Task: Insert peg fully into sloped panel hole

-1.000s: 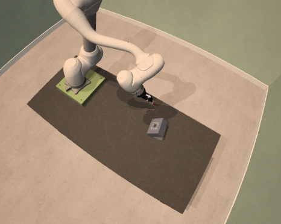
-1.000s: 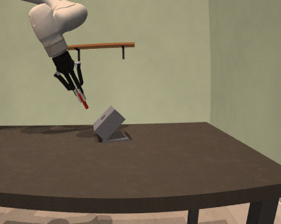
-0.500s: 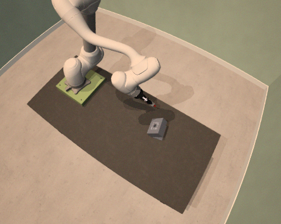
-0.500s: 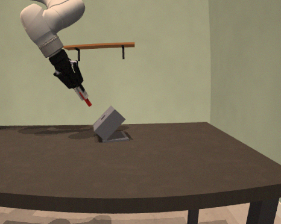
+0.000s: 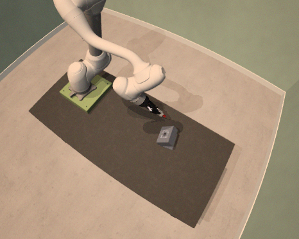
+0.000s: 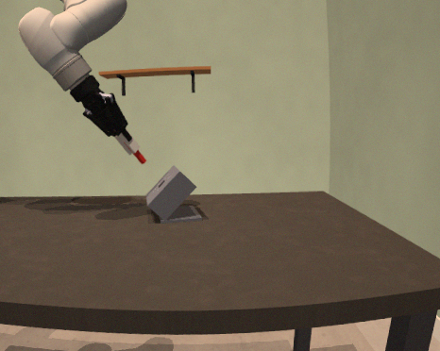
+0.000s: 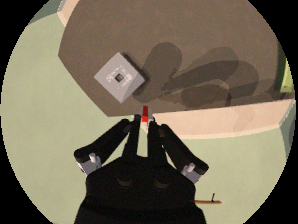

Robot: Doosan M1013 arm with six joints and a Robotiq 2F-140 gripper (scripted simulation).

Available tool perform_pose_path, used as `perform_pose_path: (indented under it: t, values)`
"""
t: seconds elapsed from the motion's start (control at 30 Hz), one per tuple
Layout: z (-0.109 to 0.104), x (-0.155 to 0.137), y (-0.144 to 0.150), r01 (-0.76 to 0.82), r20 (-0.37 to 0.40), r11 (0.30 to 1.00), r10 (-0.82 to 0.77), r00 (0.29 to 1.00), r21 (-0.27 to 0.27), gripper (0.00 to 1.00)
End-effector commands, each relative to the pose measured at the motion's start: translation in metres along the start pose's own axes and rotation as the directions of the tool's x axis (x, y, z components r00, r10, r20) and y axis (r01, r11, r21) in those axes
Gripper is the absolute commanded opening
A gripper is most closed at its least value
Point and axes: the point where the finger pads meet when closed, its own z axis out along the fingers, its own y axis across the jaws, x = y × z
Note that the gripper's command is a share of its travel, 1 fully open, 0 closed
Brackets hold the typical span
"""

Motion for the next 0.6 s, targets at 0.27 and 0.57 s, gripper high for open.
perform_pose_path:
  t: [0.27,0.57]
  values:
    - [-0.014,0.017,-0.018,-0.171,0.017,0.983,0.171,0.985,0.072,0.0]
    - [-0.025,0.033,-0.032,-0.352,0.051,0.927,0.348,0.936,0.133,0.0]
